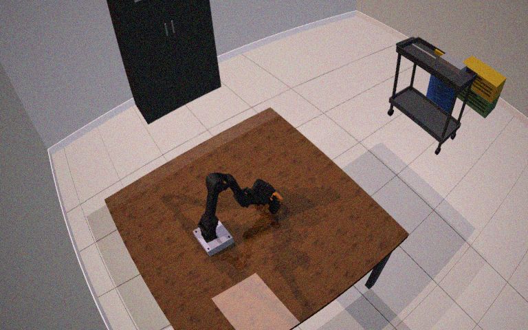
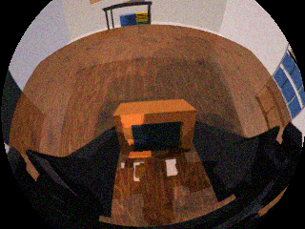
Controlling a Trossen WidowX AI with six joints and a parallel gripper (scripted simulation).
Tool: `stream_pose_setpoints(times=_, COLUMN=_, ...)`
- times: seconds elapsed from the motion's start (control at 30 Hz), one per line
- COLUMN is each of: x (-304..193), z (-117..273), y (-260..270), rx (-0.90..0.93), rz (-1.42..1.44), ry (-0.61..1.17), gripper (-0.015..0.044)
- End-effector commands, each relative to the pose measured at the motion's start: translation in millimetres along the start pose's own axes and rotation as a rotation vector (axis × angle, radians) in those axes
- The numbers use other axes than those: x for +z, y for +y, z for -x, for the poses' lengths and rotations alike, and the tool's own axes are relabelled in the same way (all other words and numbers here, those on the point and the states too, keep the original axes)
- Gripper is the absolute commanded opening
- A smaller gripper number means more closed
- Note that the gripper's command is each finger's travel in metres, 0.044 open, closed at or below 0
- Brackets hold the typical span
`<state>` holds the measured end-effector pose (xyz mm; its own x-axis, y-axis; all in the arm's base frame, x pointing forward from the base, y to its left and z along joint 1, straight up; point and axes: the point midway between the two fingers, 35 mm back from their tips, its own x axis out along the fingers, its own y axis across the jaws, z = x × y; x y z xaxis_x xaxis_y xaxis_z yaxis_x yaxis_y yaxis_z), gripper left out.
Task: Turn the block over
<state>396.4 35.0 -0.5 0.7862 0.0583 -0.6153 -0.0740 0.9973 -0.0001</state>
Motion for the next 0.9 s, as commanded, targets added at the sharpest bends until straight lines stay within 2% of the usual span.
stream_pose_setpoints(times=0.0, x=-14.9, z=-1.1, y=-0.4, rx=-0.003, rz=0.003, ry=-0.027, gripper=0.0)
stream_pose_setpoints(times=0.5, x=-21.2, z=15.1, y=-0.8, rx=-0.003, rz=0.002, ry=-0.237, gripper=0.0)
stream_pose_setpoints(times=0.87, x=-19.4, z=18.6, y=-0.8, rx=-0.003, rz=0.002, ry=-0.281, gripper=0.0)
